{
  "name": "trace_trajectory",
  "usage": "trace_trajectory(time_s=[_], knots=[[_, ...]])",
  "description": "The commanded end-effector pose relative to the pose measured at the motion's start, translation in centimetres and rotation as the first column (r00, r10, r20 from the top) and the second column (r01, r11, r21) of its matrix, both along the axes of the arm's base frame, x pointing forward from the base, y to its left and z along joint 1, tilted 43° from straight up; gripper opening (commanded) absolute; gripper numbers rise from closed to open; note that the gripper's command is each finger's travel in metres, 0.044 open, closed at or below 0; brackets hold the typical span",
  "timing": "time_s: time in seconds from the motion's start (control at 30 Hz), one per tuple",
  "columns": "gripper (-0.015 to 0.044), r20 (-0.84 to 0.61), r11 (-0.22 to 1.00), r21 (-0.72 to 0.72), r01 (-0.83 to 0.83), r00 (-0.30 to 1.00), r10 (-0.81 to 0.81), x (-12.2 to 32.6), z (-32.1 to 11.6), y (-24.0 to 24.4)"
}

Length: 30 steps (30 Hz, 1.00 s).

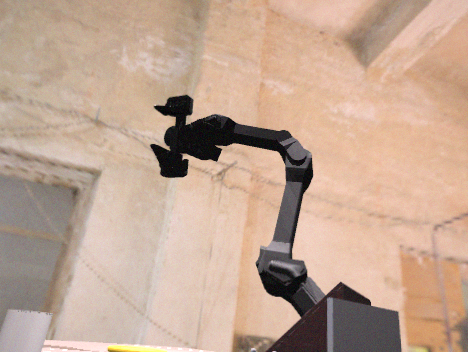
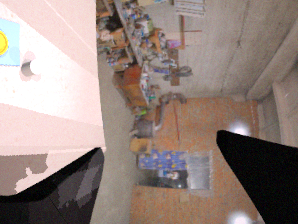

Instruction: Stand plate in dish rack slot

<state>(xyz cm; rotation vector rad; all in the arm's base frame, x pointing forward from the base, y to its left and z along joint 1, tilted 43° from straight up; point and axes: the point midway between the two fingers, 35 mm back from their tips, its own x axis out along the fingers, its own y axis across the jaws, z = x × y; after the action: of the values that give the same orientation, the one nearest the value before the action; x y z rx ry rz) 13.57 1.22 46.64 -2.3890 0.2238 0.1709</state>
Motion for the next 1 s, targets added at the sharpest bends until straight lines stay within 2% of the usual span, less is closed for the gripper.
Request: trace_trajectory(time_s=[0.0, 0.23, 0.47, 0.73, 0.97], knots=[[0.0400, -0.001, 1.000, 0.005, 0.002, 1.000, -0.002, 0.0, 0.0, -0.1], [0.0400, -0.048, 0.976, 0.206, 0.069, 0.997, -0.060, 0.8, -1.2, -3.0], [0.0400, -0.119, 0.899, 0.405, 0.163, 0.985, -0.125, 1.9, -2.9, -6.0], [0.0400, -0.228, 0.756, 0.587, 0.290, 0.955, -0.190, 3.6, -5.4, -9.0], [0.0400, -0.344, 0.594, 0.690, 0.414, 0.909, -0.234, 5.3, -8.1, -11.1]])
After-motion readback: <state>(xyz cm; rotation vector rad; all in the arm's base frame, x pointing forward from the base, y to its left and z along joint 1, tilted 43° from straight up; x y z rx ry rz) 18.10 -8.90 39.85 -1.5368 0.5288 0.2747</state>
